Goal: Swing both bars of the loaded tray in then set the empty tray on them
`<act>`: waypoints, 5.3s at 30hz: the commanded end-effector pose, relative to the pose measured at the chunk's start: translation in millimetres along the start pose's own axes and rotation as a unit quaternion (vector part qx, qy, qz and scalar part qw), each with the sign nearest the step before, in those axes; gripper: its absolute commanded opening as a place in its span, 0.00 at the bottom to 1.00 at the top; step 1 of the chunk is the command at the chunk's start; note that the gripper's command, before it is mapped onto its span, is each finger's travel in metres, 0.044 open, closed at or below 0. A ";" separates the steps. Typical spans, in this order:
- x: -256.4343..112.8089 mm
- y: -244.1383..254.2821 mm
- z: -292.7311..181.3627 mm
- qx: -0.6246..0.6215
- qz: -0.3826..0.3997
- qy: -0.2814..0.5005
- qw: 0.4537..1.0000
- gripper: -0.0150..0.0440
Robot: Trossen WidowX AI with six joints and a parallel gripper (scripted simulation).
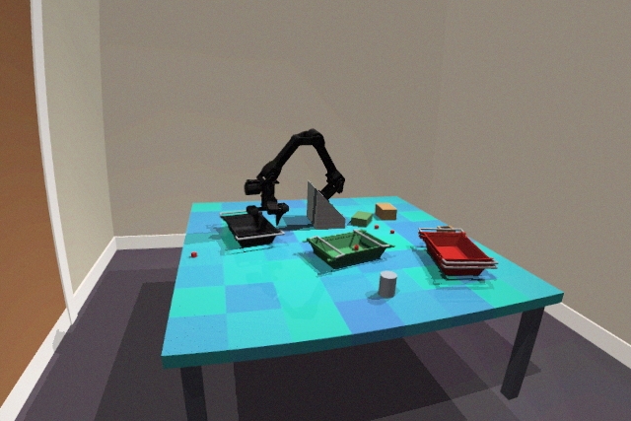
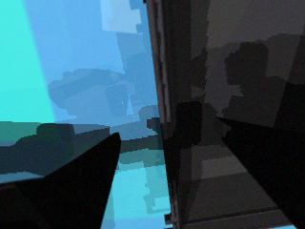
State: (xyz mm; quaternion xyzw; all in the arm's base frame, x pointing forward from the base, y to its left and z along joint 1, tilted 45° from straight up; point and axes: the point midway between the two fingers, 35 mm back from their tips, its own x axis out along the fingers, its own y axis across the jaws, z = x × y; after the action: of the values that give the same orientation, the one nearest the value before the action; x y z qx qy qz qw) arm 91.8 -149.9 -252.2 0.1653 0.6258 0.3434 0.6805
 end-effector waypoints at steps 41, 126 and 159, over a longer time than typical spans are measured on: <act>22.1 5.6 -0.5 0.003 0.008 -0.002 1.000 0.59; -154.8 -40.0 0.5 0.003 0.006 -0.001 1.000 0.25; -175.0 -20.2 68.7 -0.136 -0.011 0.005 0.991 0.25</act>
State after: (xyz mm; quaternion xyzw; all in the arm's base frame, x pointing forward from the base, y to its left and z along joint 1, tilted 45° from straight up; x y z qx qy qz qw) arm 153.9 -262.5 -139.4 0.0933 0.5878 0.4176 0.6866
